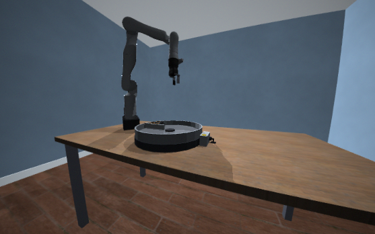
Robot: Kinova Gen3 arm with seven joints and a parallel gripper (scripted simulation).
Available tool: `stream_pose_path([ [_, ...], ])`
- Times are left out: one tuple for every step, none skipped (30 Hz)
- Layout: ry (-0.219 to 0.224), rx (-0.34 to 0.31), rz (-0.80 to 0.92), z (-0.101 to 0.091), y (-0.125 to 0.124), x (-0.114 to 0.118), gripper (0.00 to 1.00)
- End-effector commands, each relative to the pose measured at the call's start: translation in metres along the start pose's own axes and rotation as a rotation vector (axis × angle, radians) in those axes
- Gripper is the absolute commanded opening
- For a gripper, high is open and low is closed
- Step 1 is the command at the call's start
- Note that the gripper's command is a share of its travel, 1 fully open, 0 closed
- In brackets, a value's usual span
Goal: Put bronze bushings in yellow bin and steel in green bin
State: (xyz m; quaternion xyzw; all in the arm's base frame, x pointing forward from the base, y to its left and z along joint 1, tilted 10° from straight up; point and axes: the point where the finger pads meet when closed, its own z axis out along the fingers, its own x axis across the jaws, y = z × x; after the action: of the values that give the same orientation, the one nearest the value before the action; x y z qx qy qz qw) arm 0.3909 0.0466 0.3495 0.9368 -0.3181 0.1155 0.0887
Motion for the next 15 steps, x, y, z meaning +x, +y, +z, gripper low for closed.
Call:
stream_pose_path([
  [-0.018,0.016,0.002,-0.0006,-0.0003,0.0002,1.00],
  [-0.038,0.030,0.003,-0.0006,-0.0003,0.0001,1.00],
  [-0.057,0.045,0.005,-0.0006,-0.0004,0.0001,1.00],
  [-0.077,0.059,0.007,-0.0006,-0.0005,0.0000,1.00],
  [-0.096,0.074,0.008,-0.0005,-0.0006,0.0000,1.00],
  [-0.096,0.074,0.008,-0.0005,-0.0006,0.0000,1.00],
  [-0.096,0.074,0.008,-0.0005,-0.0006,0.0000,1.00],
  [-0.096,0.074,0.008,-0.0005,-0.0006,0.0000,1.00],
  [-0.096,0.074,0.008,-0.0005,-0.0006,0.0000,1.00],
  [-0.096,0.074,0.008,-0.0005,-0.0006,0.0000,1.00],
  [-0.096,0.074,0.008,-0.0005,-0.0006,0.0000,1.00],
  [-0.096,0.074,0.008,-0.0005,-0.0006,0.0000,1.00],
  [-0.096,0.074,0.008,-0.0005,-0.0006,0.0000,1.00],
  [-0.096,0.074,0.008,-0.0005,-0.0006,0.0000,1.00],
  [-0.096,0.074,0.008,-0.0005,-0.0006,0.0000,1.00],
])
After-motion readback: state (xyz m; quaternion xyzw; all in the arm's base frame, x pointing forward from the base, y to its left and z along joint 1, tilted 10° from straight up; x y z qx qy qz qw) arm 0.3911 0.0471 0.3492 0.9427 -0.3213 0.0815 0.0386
